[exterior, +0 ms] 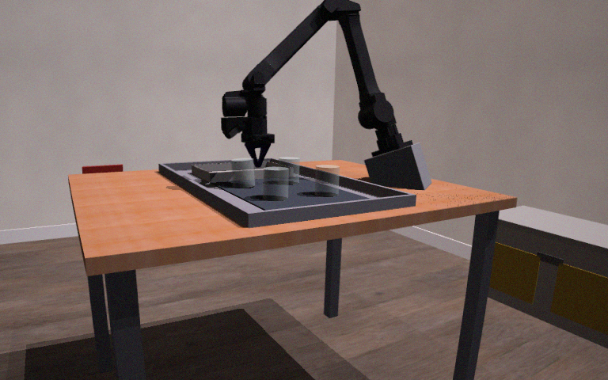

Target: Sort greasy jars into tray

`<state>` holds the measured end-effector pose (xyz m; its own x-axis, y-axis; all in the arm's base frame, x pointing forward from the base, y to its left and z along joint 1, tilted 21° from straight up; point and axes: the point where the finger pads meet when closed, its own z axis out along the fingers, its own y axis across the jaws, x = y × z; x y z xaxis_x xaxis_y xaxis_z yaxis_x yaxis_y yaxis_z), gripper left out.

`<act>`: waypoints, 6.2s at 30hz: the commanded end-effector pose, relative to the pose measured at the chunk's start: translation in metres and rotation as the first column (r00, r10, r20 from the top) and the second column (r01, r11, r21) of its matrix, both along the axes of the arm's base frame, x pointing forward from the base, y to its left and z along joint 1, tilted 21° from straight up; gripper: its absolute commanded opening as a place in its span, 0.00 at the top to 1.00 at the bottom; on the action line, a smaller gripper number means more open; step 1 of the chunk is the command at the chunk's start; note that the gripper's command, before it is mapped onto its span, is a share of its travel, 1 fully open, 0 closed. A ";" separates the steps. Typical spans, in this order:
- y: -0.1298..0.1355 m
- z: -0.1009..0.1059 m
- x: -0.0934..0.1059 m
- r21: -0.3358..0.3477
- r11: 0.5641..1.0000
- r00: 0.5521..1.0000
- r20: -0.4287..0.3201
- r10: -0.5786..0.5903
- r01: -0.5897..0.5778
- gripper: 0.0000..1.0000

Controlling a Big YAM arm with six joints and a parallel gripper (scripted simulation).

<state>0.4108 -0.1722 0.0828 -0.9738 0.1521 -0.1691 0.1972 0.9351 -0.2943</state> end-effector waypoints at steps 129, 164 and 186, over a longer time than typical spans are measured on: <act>0.017 0.044 -0.024 -0.010 1.000 0.999 0.034 0.002 -0.002 1.00; 0.027 0.072 -0.028 -0.010 1.000 0.999 0.034 0.002 -0.002 1.00; 0.075 0.069 -0.012 -0.010 1.000 0.999 0.034 0.002 -0.002 1.00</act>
